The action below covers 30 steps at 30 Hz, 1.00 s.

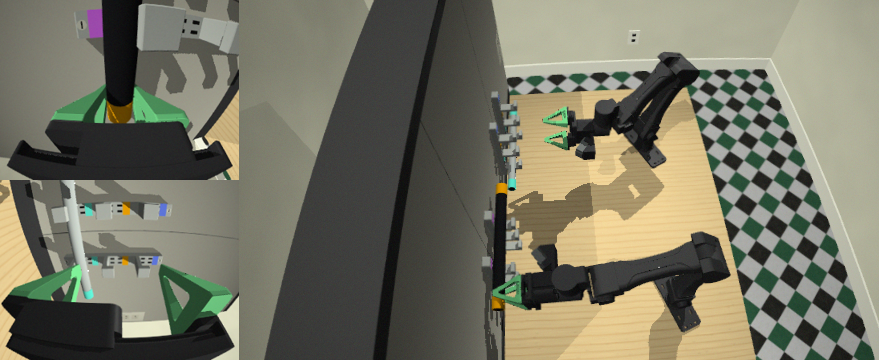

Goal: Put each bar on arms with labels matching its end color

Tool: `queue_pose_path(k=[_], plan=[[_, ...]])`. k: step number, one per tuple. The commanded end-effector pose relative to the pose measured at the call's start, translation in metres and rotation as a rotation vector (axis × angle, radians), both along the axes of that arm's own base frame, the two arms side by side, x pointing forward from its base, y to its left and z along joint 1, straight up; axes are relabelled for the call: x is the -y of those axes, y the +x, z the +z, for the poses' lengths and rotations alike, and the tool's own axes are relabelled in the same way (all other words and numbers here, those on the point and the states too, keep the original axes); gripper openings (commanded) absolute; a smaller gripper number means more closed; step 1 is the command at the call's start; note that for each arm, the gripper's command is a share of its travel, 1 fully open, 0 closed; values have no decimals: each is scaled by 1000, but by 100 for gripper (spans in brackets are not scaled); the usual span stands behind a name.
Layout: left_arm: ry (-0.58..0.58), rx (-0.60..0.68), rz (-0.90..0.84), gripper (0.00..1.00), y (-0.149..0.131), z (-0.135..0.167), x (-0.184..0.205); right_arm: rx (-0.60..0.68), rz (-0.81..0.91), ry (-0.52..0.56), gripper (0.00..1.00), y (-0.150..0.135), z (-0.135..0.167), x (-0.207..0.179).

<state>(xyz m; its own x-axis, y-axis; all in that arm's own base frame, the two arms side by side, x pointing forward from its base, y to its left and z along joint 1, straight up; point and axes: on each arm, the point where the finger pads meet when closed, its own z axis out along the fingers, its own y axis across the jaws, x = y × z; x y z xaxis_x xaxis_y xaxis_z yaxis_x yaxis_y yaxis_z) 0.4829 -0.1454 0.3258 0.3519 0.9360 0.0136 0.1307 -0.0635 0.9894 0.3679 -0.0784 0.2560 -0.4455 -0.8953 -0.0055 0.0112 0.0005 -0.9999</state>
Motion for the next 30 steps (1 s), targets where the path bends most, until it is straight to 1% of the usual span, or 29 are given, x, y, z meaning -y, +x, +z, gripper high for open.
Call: queue_pose_path(k=[1,30], plan=[[-64,131,-2,0,-6,64,1,-11,-19,0,100,-1,-7,6],[-64,131,-2,0,-13,80,-2,-11,-19,0,100,-1,-7,6]])
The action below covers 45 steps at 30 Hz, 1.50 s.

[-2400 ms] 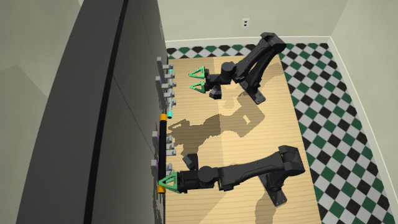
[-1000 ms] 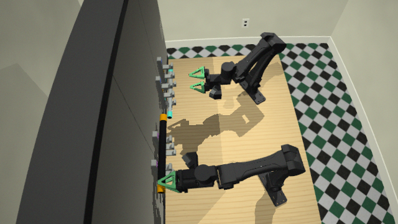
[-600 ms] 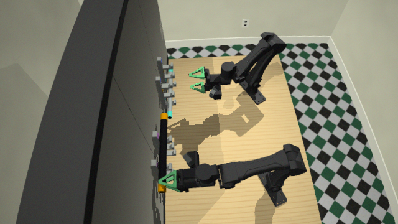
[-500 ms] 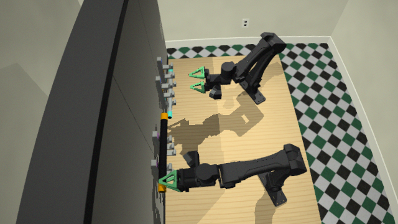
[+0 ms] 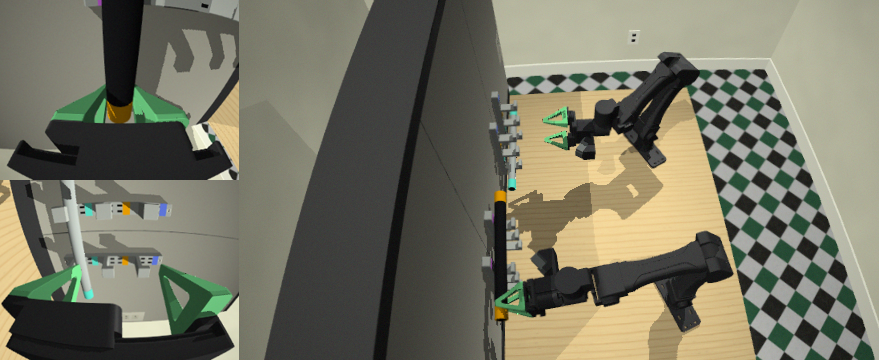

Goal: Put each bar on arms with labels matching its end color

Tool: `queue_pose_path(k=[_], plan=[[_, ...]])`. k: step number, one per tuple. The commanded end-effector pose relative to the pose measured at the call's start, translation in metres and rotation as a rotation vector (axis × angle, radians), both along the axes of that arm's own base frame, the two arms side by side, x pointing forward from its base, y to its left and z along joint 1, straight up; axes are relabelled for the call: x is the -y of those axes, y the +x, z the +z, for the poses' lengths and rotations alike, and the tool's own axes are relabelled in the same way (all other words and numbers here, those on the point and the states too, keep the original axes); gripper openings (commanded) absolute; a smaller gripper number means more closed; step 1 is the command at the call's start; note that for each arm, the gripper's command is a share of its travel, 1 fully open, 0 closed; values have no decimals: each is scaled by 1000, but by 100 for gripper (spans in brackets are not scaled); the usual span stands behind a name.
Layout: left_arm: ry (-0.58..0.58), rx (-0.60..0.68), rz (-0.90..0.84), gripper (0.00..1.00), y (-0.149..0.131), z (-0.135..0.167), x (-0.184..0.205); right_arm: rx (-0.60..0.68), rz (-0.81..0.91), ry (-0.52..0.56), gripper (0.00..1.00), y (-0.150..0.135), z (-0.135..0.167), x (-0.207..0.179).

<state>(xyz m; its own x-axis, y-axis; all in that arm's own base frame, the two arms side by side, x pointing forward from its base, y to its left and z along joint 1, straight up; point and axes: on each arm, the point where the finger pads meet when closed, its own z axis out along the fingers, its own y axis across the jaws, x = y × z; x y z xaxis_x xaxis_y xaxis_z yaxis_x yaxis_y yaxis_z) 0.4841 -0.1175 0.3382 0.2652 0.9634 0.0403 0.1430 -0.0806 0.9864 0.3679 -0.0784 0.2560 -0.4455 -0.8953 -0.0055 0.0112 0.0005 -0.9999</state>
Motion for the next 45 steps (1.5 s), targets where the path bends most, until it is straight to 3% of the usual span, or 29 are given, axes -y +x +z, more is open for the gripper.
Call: queue_pose_path(k=[1,45], plan=[[-88,140,-95,0,-14,67,26,-11,-19,0,100,-1,-7,6],[-88,140,-97,0,-50,53,13,-11,-19,0,100,-1,-7,6]])
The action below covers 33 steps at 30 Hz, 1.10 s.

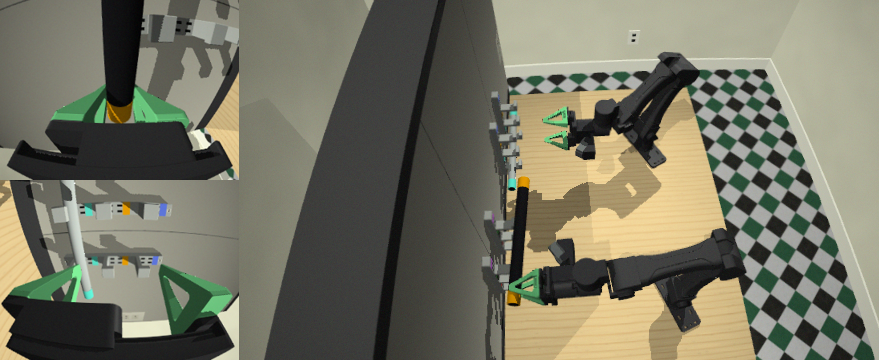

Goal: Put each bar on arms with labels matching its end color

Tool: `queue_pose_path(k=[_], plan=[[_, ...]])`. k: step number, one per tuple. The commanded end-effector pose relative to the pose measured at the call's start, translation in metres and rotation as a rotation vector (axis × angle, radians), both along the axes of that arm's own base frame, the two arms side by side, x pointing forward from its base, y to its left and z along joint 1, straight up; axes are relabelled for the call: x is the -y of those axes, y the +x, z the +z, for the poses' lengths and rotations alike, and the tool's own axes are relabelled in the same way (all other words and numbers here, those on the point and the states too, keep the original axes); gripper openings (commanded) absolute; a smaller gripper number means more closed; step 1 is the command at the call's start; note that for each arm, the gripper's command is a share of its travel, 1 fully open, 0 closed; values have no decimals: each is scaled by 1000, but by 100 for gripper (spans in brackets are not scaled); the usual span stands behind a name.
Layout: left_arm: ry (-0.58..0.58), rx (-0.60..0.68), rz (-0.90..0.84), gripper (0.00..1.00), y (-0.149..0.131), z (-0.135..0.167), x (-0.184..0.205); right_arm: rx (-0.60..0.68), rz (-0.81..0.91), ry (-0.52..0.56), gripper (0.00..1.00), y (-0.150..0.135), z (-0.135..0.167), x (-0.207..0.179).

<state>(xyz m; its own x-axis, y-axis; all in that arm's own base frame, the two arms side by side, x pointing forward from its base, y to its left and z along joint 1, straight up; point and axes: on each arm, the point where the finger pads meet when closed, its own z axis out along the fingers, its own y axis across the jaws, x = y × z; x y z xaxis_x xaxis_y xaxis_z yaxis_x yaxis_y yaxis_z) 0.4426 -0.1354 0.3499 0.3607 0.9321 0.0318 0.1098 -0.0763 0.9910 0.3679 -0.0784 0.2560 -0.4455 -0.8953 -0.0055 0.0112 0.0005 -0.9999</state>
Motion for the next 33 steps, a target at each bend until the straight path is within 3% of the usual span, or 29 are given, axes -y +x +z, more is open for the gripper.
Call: queue_pose_path(k=[1,33], plan=[[-77,110,4,0,-10,40,-6,-11,-19,0,100,-1,-7,6],[-77,110,4,0,-26,34,-14,-11,-19,0,100,-1,-7,6]])
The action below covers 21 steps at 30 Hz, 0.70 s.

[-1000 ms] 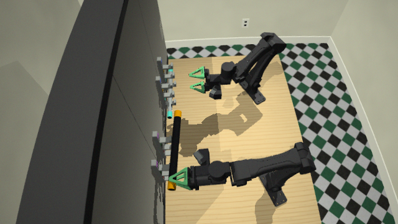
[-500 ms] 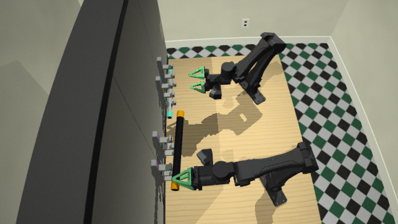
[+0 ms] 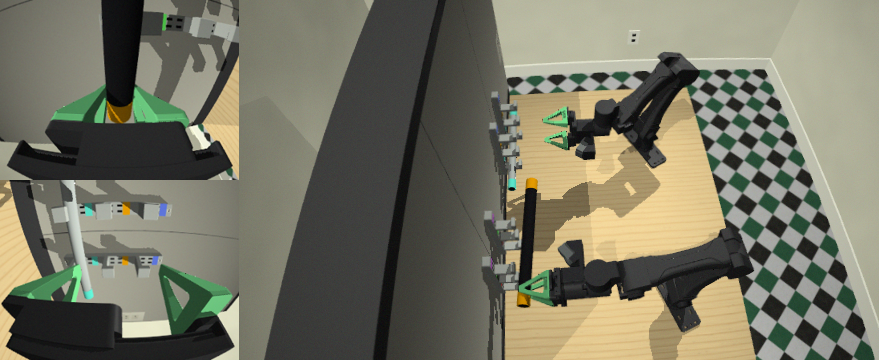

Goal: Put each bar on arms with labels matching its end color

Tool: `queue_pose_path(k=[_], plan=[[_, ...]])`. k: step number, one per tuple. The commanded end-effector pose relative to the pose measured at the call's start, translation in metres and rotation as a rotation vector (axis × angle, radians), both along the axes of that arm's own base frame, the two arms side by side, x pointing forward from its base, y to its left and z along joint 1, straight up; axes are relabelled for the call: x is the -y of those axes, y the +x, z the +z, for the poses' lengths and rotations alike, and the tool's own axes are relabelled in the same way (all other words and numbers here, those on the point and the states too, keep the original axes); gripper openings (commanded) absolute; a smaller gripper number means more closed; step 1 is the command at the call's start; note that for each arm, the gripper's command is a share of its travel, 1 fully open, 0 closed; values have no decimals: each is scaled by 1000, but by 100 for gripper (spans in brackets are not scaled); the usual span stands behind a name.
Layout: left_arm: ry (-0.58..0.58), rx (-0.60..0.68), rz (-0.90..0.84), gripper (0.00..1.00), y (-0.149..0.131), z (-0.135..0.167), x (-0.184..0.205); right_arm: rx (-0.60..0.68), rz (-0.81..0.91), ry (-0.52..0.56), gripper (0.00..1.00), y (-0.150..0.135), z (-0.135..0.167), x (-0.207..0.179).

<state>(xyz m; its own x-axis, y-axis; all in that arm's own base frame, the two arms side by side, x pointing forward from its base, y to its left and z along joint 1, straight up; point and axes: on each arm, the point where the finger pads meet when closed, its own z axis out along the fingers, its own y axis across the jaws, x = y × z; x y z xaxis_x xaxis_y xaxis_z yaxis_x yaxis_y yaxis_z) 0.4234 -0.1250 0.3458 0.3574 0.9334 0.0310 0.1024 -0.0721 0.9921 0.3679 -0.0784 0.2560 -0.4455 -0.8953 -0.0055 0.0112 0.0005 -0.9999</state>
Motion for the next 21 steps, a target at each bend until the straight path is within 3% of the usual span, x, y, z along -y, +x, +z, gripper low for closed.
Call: queue_pose_path(k=[1,21], plan=[[-73,103,1,0,-7,38,-4,-11,-19,0,100,-1,-7,6],[-73,103,1,0,-7,39,-4,-11,-19,0,100,-1,-7,6]])
